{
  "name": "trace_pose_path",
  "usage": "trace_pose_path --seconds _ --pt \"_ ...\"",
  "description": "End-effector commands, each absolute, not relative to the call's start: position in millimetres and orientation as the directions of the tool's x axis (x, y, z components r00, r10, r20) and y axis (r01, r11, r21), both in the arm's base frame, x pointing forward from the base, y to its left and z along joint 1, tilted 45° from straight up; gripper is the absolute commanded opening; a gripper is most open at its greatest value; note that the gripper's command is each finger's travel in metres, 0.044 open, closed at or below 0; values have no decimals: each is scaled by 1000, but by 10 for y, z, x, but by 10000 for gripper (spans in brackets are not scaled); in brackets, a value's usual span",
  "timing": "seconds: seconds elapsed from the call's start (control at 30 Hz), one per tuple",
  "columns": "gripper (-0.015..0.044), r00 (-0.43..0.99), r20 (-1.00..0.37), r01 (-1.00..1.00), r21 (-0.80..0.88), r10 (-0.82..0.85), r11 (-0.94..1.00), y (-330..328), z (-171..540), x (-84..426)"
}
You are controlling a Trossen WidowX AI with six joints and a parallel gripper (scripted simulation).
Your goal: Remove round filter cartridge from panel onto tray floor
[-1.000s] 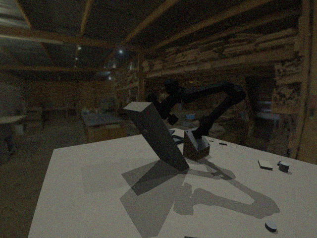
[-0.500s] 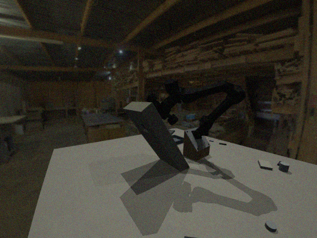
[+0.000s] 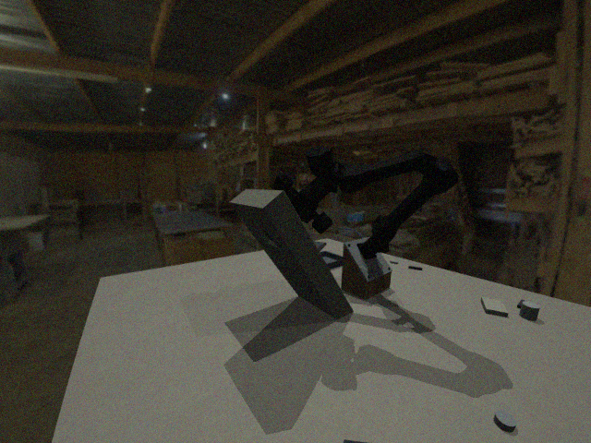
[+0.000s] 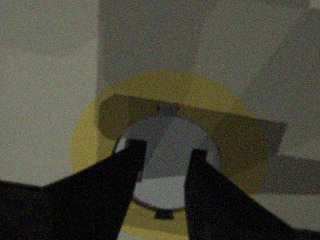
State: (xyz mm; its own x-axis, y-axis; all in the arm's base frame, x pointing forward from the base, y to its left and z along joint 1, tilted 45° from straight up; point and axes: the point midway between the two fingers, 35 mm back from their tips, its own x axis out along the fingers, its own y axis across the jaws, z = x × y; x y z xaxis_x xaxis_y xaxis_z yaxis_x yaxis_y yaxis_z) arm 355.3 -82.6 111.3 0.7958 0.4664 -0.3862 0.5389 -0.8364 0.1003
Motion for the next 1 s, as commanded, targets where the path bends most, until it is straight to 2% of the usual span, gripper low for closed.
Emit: trace_pose_path --seconds 0.0,0.97 --pt "104 786 -404 549 109 468 -828 -743 1055 3669" --pt "104 786 -403 549 109 468 -828 -719 1036 3708"
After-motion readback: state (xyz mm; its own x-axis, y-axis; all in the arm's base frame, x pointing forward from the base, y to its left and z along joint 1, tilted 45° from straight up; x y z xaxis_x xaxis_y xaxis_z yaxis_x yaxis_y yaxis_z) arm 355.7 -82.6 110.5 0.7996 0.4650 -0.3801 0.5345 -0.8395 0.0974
